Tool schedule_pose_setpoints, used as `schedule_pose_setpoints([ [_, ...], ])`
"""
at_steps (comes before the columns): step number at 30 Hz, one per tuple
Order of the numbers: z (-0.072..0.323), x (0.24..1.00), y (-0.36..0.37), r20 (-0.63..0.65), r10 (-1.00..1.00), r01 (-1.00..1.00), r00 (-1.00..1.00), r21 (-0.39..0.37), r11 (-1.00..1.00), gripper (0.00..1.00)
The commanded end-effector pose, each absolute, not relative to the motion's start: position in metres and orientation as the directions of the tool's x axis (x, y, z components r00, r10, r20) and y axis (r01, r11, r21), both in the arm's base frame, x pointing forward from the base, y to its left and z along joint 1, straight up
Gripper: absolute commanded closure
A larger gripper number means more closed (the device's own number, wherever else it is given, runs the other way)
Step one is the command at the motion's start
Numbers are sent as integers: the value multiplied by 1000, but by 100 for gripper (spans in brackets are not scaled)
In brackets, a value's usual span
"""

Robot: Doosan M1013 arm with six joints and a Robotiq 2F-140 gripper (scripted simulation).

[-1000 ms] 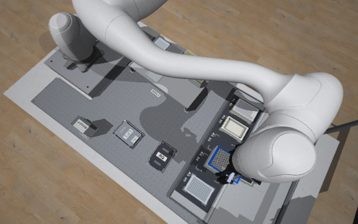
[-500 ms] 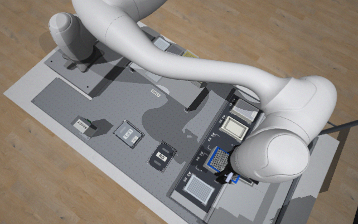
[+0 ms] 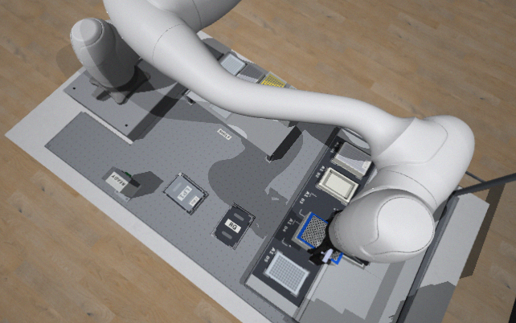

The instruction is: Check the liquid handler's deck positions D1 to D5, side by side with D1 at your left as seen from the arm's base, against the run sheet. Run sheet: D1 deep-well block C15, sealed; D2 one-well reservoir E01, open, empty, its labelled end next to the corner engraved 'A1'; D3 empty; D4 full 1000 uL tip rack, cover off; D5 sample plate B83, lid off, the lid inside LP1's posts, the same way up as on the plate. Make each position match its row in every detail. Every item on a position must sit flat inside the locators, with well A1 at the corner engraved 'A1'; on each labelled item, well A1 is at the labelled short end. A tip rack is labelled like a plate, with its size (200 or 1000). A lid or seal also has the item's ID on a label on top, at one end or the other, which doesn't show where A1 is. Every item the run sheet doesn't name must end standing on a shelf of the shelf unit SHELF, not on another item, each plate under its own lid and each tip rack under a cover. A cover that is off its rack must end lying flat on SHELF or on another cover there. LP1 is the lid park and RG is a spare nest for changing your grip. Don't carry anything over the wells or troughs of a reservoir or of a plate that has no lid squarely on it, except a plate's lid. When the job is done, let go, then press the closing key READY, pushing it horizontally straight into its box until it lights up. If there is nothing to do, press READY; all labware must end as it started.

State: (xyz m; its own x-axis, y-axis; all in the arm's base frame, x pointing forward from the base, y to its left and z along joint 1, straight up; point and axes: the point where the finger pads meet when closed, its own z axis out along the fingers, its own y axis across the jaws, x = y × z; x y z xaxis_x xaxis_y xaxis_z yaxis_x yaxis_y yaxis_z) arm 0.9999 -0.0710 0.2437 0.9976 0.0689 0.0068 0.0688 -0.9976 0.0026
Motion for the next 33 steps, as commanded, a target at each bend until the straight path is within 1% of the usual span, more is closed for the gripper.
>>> schedule_pose_setpoints([
  [1, 239, 1000, -71, 8, 69, 69, 998, 2, -998, 90],
  [33, 193, 1001, -71, 8, 69, 69, 998, 2, -998, 90],
])
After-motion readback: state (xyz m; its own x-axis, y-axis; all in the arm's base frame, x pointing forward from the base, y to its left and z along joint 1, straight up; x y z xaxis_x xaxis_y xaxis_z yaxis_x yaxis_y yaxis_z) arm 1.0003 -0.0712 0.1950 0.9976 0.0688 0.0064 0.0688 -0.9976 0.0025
